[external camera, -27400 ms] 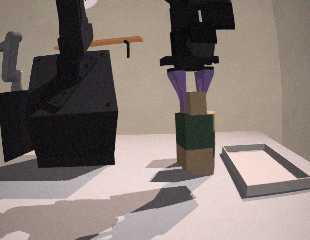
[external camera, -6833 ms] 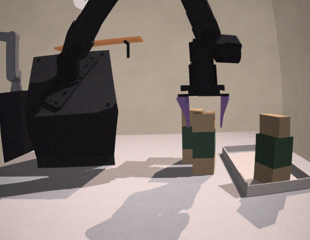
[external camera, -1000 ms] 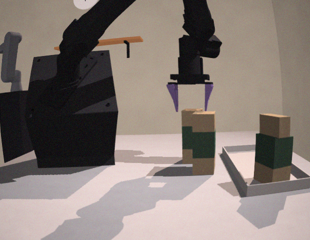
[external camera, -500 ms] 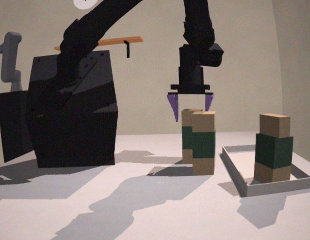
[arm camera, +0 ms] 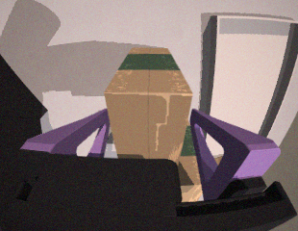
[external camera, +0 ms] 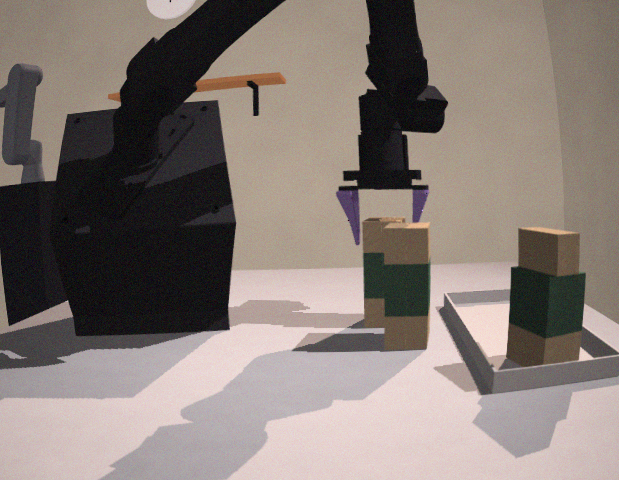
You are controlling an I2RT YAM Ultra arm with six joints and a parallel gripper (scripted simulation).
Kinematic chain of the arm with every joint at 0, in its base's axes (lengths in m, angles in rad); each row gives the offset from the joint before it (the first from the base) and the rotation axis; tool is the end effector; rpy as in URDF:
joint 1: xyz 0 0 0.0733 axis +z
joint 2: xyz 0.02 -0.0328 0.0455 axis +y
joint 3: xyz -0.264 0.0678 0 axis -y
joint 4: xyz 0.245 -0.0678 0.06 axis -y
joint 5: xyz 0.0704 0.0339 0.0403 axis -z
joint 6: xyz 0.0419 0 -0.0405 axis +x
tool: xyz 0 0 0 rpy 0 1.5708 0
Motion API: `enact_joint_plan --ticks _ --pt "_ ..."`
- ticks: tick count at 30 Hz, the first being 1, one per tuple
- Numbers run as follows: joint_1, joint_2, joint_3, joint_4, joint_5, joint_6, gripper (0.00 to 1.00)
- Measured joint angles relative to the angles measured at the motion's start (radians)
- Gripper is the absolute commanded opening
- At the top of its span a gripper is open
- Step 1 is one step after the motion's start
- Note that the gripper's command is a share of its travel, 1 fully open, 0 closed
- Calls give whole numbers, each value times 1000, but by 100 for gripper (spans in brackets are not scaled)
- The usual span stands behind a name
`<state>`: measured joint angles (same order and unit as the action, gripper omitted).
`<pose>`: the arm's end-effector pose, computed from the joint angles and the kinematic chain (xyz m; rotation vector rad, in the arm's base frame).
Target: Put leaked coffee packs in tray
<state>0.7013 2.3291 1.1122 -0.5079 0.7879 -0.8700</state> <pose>0.2684 0.1893 0.0027 1.9831 -1.8589 1.1076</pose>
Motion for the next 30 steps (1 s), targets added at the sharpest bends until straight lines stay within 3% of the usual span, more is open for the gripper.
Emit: enact_joint_plan --ticks 26,27,30 --pt "0 0 0 2 0 0 79" --pt "0 0 0 2 0 0 26" --pt "0 0 0 2 0 0 26"
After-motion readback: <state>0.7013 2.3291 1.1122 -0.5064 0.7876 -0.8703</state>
